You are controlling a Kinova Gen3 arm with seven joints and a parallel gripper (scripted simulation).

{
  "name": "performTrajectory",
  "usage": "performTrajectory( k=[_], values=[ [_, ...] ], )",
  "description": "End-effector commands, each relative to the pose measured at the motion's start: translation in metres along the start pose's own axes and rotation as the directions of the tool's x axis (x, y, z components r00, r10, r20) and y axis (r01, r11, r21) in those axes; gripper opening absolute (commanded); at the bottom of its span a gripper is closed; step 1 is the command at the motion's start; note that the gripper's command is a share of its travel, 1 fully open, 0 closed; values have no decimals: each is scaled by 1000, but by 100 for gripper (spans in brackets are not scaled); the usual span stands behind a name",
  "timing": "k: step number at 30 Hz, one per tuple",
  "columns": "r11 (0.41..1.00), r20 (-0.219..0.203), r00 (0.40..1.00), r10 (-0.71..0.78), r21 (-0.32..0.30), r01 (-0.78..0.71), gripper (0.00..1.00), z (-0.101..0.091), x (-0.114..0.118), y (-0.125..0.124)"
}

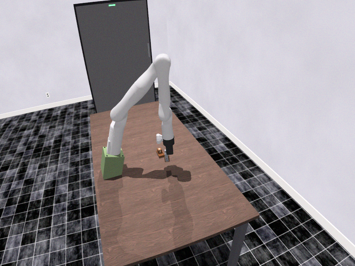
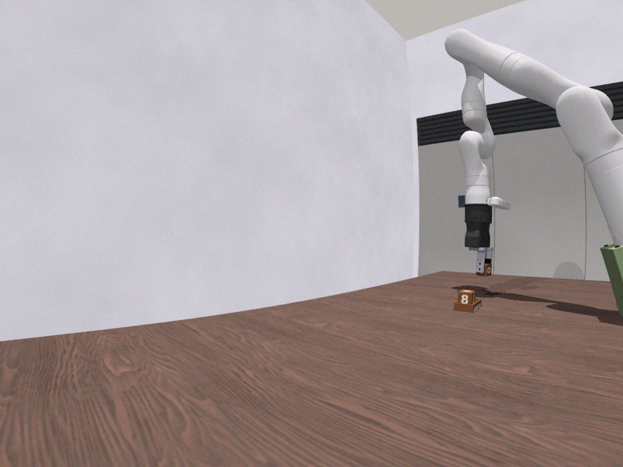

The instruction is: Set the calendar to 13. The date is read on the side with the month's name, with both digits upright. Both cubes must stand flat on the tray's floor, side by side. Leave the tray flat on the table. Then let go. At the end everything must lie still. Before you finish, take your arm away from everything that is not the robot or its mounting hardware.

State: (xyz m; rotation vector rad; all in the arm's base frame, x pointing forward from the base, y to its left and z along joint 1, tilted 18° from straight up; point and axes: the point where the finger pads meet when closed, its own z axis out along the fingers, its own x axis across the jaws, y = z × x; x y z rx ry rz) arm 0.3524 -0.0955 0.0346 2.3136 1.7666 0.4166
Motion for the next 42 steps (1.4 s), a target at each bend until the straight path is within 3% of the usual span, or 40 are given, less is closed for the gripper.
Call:
performTrajectory(
  k=[1,13,42],
  values=[
    [1000,-8,1000,0,31,0,60,21,3,-11],
    [1000,-8,1000,0,31,0,60,52,3,-12],
    [1000,-8,1000,0,31,0,60,54,3,-12]
  ],
)
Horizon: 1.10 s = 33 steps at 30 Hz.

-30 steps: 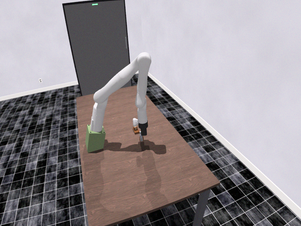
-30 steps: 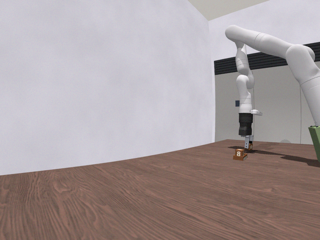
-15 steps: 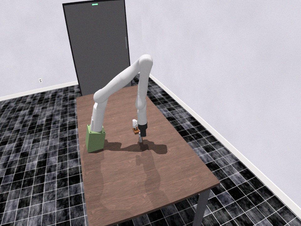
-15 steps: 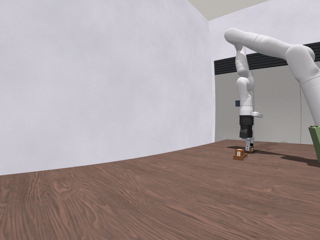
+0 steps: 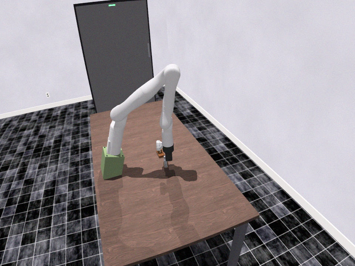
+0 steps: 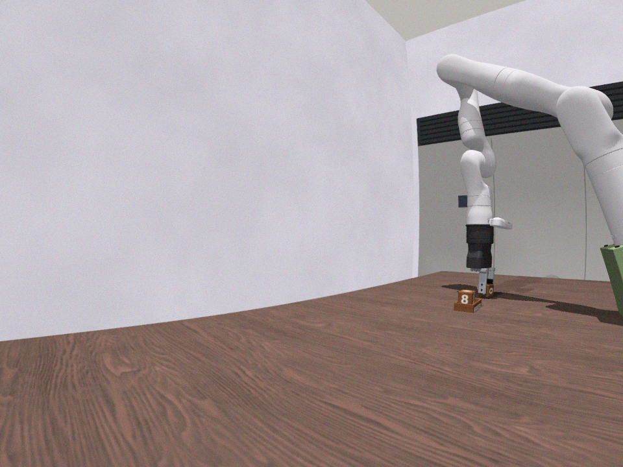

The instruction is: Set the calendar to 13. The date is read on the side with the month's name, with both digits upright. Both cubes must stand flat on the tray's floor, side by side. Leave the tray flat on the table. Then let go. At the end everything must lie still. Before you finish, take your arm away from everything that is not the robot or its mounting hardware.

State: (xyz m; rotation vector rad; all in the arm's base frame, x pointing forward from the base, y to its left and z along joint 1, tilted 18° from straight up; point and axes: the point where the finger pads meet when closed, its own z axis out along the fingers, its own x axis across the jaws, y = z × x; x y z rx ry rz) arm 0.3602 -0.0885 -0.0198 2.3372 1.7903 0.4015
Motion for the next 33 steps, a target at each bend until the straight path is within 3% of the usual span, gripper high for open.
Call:
performTrajectory(
  k=[1,33],
  values=[
    [1000,0,1000,0,-1,0,60,0,0,0],
    [1000,0,1000,0,-1,0,60,3,0,0]
  ],
)
